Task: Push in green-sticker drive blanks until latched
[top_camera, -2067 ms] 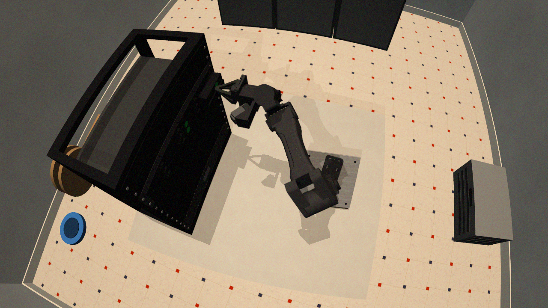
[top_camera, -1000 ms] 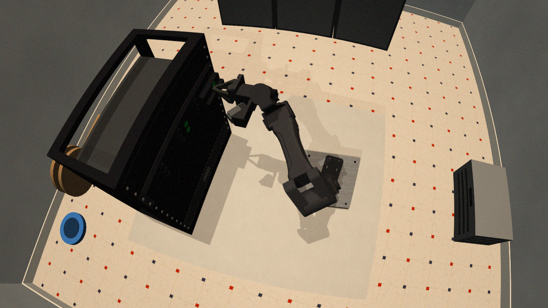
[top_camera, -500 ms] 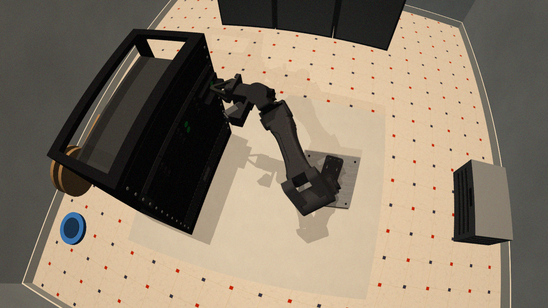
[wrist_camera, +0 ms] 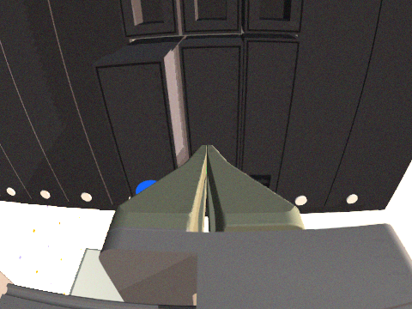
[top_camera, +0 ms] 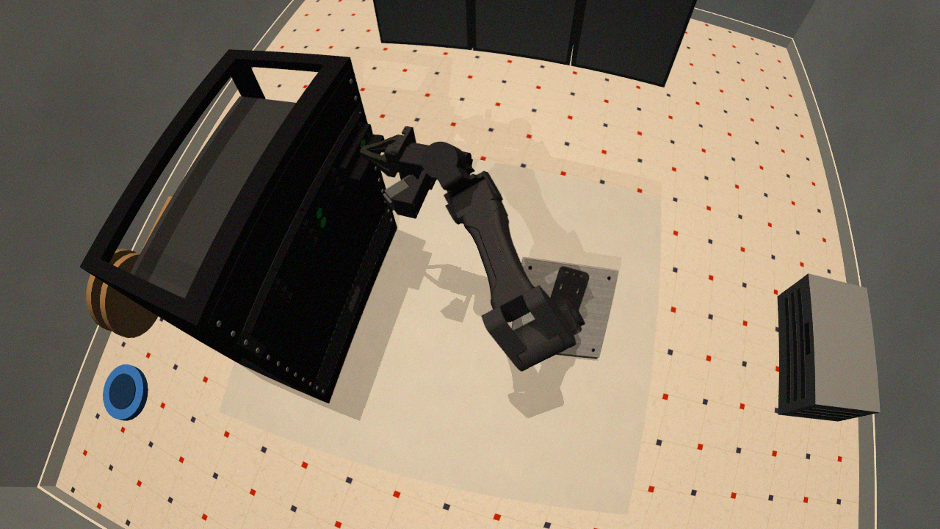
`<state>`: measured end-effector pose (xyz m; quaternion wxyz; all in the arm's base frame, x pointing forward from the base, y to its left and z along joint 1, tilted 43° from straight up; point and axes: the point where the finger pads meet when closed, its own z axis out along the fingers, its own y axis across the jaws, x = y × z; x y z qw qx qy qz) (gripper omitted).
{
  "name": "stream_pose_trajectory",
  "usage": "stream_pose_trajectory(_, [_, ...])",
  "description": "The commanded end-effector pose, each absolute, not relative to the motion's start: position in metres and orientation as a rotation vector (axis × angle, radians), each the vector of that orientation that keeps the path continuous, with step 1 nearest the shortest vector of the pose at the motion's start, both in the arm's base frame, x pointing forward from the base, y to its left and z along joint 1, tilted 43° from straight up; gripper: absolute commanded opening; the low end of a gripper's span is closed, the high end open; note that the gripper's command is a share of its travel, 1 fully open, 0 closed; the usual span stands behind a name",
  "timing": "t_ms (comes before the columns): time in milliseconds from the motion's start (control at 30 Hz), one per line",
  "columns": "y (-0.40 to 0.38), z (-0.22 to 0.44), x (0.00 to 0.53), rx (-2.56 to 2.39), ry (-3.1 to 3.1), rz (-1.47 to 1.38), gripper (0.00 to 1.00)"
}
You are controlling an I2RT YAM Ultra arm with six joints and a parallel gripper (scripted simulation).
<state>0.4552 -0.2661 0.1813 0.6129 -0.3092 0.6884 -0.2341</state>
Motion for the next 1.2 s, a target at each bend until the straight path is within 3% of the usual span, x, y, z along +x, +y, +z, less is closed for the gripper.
stream_pose_trajectory(0, [-0.2723,0.2144,0.4716,-0.717,1.525,-0.622,0.0])
stream_pose_trajectory(1167, [-0.272,0.2222,0.4749,-0.718,1.521,-0.626,0.0])
